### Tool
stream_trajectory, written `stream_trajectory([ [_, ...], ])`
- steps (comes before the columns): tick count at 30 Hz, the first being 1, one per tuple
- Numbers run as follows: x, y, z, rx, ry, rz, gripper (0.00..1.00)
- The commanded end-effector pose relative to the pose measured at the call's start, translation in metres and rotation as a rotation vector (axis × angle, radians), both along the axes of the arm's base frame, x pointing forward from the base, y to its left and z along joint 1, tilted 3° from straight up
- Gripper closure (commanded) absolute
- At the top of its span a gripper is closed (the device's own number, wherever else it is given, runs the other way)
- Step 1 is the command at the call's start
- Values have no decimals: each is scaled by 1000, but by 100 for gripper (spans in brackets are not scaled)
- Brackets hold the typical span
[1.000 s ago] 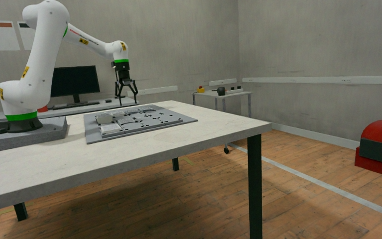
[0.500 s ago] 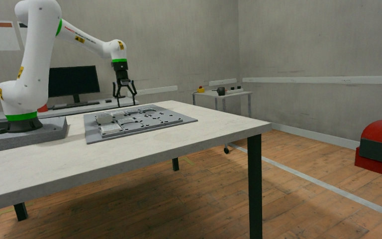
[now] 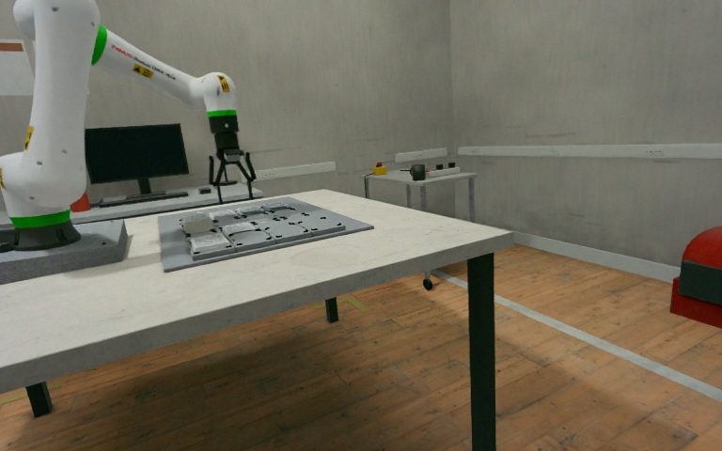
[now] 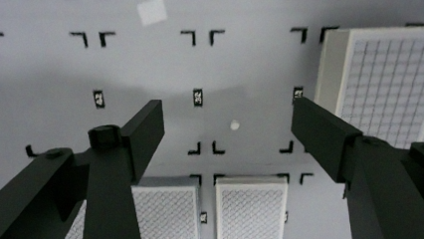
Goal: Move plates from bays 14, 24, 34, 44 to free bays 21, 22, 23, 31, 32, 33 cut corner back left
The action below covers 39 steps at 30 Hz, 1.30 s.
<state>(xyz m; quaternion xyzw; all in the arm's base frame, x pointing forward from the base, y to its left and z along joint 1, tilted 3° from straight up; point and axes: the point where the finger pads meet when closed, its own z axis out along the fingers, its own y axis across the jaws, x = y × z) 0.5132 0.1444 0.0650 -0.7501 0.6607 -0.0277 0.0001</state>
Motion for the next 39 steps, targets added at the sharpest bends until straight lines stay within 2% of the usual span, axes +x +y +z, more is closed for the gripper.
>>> stream_trajectory([
  [1, -2, -10, 1, 1, -2, 0, 30],
  [22, -21, -75, 3, 0, -2, 0, 30],
  [37, -38, -133, 4, 0, -2, 0, 30],
  [39, -38, -133, 4, 0, -2, 0, 30],
])
